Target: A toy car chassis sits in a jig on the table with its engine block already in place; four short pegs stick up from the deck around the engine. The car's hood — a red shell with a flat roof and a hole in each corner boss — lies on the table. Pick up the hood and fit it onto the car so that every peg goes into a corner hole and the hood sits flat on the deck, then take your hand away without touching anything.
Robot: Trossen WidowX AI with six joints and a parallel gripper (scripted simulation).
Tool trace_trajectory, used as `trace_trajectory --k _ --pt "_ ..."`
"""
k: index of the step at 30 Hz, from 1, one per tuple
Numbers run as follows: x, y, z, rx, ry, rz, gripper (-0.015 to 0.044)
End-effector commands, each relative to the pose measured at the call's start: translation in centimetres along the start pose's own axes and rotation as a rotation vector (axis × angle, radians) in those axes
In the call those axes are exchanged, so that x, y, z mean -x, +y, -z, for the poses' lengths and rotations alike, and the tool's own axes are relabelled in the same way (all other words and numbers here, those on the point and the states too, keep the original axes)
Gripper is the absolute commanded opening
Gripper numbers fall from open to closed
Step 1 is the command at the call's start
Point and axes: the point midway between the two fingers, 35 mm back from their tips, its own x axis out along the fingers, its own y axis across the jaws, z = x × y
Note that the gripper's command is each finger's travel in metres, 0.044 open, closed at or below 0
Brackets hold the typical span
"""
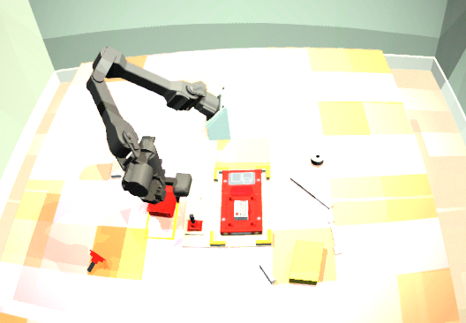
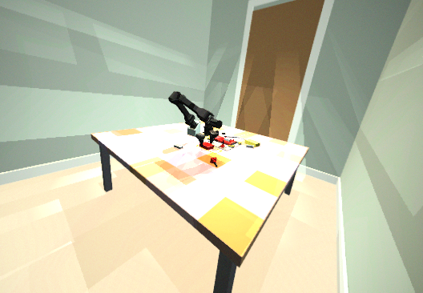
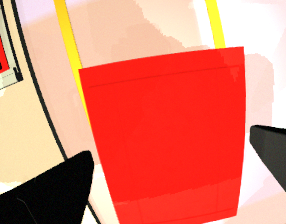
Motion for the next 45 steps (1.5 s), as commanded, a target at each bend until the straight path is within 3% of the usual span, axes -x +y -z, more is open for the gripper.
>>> trace_trajectory --k 1,5,8,18,29,45 --pt "-0.3 0.1 0.1 0.005 0.004 -0.002 0.0440" --pt "-0.5 0.1 0.1 0.005 0.004 -0.002 0.0440" --pt "-0.2 0.0 0.0 0.000 0.000 0.001 0.0361" --pt "-0.2 0.0 0.0 0.000 0.000 0.001 0.0295" --pt "1.6 0.0 0.0 0.001 0.000 -0.001 0.0006" --pt "7.5 0.1 0.0 0.002 0.001 -0.003 0.0000"
